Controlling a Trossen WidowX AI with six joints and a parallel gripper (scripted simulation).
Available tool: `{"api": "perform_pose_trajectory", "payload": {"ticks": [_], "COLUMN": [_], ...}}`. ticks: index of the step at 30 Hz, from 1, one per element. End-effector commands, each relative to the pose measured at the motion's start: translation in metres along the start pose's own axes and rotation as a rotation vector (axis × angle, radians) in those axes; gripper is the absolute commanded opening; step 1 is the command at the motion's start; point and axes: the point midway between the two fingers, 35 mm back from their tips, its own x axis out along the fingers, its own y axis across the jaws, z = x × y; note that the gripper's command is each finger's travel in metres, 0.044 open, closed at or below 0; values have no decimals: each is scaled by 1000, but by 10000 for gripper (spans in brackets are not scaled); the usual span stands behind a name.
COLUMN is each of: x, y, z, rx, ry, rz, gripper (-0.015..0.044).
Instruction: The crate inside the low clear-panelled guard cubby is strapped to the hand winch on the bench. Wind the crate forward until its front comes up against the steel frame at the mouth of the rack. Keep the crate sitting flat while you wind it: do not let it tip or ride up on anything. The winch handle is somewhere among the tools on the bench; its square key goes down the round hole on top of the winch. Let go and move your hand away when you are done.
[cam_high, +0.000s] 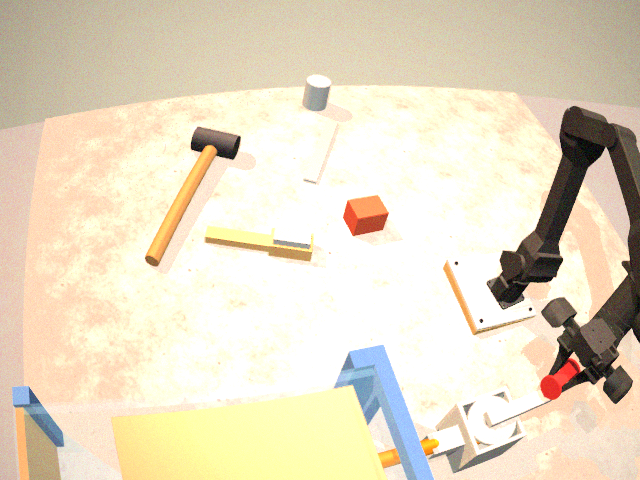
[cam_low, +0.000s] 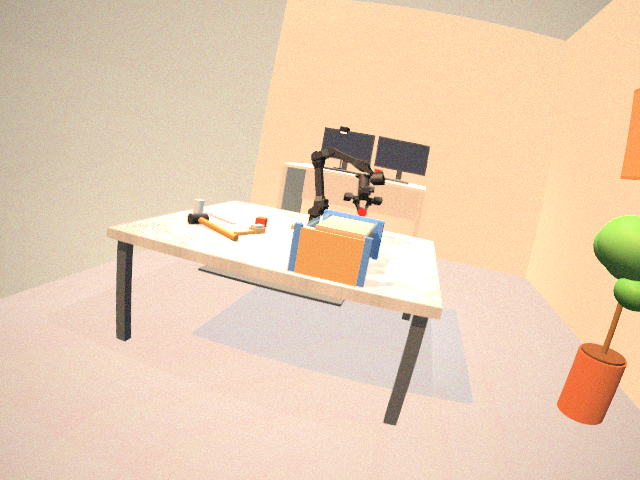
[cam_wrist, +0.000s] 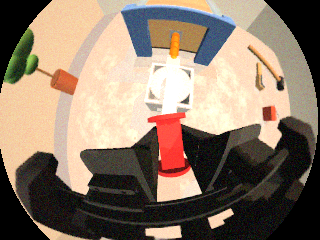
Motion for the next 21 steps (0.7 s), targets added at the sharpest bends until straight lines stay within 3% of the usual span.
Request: {"api": "perform_pose_trajectory", "payload": {"ticks": [1, 21], "x": [3, 5], "y": [-17, -61], "z": [-4, 3], "rx": [-9, -10], "ry": [12, 11], "rz": [-35, -38], "gripper": [0, 0]}}
